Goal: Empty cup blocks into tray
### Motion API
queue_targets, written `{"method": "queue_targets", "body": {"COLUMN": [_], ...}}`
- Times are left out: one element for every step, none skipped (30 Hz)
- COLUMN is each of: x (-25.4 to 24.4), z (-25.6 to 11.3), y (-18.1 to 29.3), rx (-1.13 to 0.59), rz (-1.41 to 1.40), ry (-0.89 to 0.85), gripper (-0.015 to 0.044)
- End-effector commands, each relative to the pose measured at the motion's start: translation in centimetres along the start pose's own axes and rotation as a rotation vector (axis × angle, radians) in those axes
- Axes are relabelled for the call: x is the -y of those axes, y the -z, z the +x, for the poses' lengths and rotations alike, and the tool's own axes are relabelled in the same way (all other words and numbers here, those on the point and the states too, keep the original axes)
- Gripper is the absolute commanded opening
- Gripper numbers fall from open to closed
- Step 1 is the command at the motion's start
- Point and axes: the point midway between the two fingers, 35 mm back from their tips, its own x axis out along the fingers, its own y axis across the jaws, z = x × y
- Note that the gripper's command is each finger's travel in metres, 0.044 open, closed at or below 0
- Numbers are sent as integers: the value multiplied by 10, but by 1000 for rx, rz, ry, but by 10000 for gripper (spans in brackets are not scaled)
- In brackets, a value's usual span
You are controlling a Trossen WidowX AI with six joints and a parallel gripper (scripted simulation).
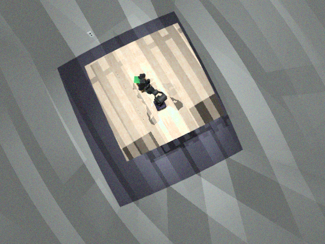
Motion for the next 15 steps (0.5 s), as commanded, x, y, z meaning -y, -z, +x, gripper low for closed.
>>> {"method": "queue_targets", "body": {"x": [-1,-1,-1,-1,-1,-1,-1,-1,-1,-1,-1,0,0,0,0], "z": [1,1,1,1,1,1,1,1,1,1,2,2,2,2,2], "y": [0,0,0,0,0,0,0,0,0,0,0,0,0,0,0], "rx": [0,0,0,0,0,0,0,-1,-1,-1,-1,-1,-1,-1,-1], "rz": [93,115,137,159,180,202,224,246,268,290,312,333,355,377,399], "ry": [-5,-5,-5,-5,-5,-5,-5,-5,-5,-5,-5,-5,-5,-5,-5], "gripper": [0,0,0,0,0,0,0,0,0,0,0,0,0,0,0]}}
